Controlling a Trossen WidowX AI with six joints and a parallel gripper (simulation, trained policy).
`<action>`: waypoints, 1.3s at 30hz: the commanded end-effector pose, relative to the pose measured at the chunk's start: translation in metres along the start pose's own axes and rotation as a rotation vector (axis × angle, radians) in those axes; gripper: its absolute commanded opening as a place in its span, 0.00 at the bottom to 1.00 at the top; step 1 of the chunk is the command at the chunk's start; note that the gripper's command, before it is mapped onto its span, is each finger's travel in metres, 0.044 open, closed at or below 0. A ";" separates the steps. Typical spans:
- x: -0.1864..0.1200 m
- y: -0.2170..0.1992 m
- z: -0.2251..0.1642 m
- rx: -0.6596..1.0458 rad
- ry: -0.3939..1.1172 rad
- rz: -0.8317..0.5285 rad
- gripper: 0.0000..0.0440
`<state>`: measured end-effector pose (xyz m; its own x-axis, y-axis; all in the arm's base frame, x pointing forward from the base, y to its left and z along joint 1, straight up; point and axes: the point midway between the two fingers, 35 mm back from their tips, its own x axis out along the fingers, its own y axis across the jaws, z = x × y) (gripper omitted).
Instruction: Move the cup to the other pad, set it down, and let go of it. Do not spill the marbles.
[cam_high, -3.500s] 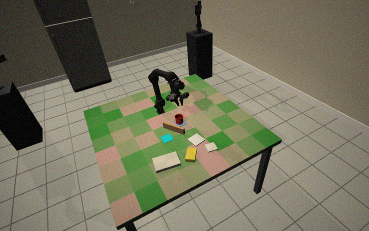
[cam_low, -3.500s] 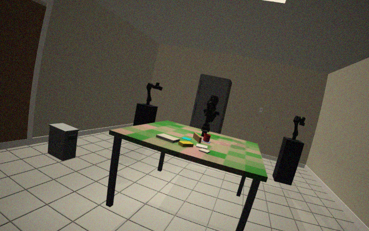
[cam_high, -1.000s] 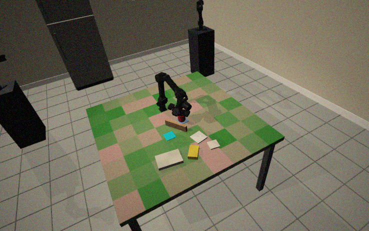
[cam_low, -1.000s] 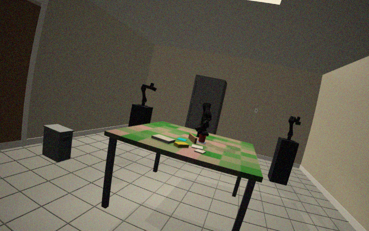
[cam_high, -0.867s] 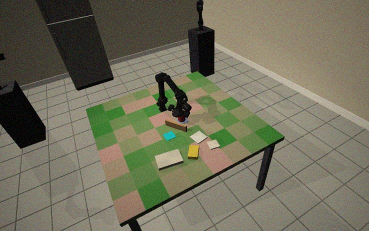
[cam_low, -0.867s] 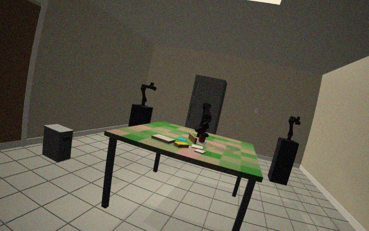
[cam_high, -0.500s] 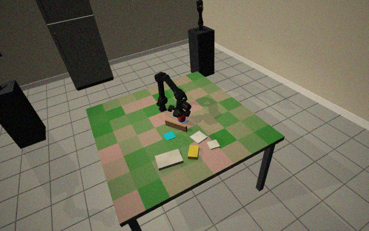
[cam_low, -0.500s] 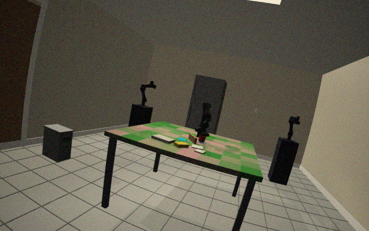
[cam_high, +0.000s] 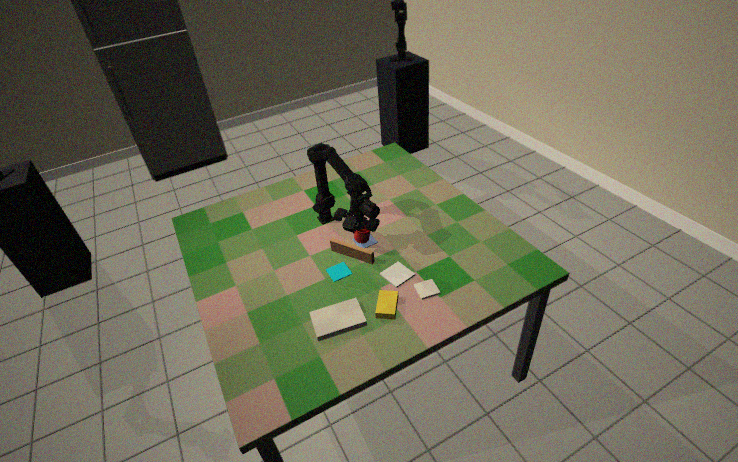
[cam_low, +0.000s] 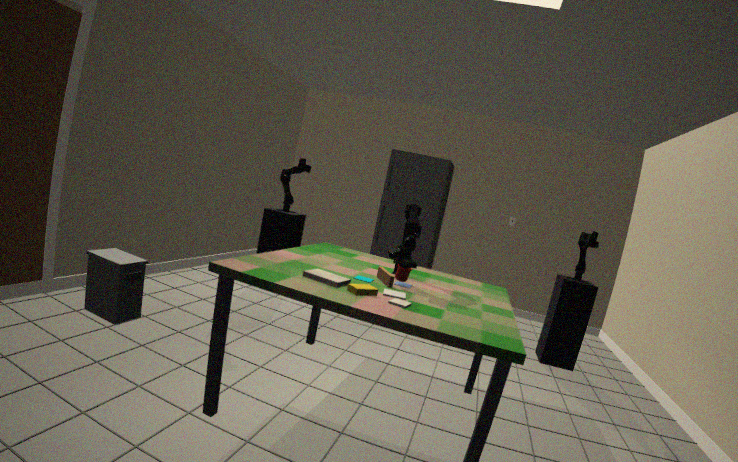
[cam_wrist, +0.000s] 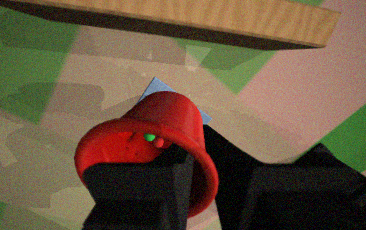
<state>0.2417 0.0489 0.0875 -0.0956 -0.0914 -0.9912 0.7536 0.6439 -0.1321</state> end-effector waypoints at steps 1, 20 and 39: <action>-0.014 0.000 0.004 0.030 -0.004 0.033 0.00; -0.067 -0.006 0.048 0.190 -0.070 0.166 0.00; -0.069 -0.014 0.126 0.344 -0.172 0.252 0.00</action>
<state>0.3135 -0.0398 0.1600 0.1897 -0.0948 -0.9773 0.9112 0.3878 0.1392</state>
